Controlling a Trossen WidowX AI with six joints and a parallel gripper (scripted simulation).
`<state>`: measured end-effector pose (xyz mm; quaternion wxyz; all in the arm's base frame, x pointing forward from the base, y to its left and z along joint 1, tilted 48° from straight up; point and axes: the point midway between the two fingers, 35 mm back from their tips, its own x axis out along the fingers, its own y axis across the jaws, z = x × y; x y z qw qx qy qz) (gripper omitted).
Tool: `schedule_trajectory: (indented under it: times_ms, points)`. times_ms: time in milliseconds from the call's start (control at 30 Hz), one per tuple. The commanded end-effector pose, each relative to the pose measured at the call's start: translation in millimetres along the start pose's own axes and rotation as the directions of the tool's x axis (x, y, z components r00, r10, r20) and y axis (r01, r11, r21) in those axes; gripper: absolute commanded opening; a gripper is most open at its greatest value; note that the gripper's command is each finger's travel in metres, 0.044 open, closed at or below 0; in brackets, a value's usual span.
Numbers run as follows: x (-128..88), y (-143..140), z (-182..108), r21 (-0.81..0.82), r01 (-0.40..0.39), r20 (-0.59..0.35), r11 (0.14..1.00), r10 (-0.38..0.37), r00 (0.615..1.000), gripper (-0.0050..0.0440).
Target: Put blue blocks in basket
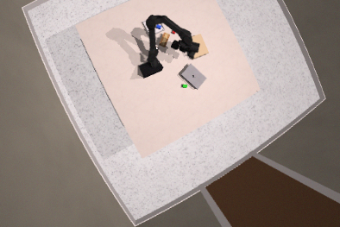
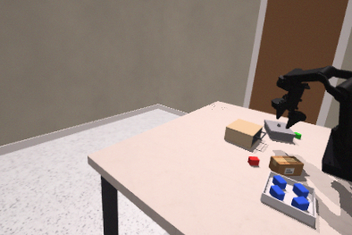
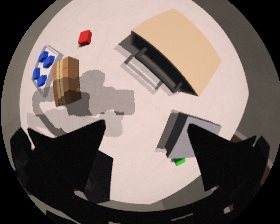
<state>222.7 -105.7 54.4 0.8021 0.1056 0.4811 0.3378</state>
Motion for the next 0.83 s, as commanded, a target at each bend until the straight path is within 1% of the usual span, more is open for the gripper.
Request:
schedule_trajectory:
  times_ms: [0,33,100,200,800]
  points:
    - [-15,6,-7,0.222,-0.033,-0.04,0.975,0.043,0.998,0.044]
    - [-15,6,-7,0.284,-0.04,-0.049,0.958,0.056,0.997,0.044]
    - [-28,14,-11,0.406,-0.051,-0.068,0.912,0.086,0.994,0.044]
    - [-28,14,-11,0.573,-0.059,-0.088,0.817,0.133,0.987,0.044]
    - [-28,14,-11,0.573,-0.059,-0.088,0.817,0.133,0.987,0.044]
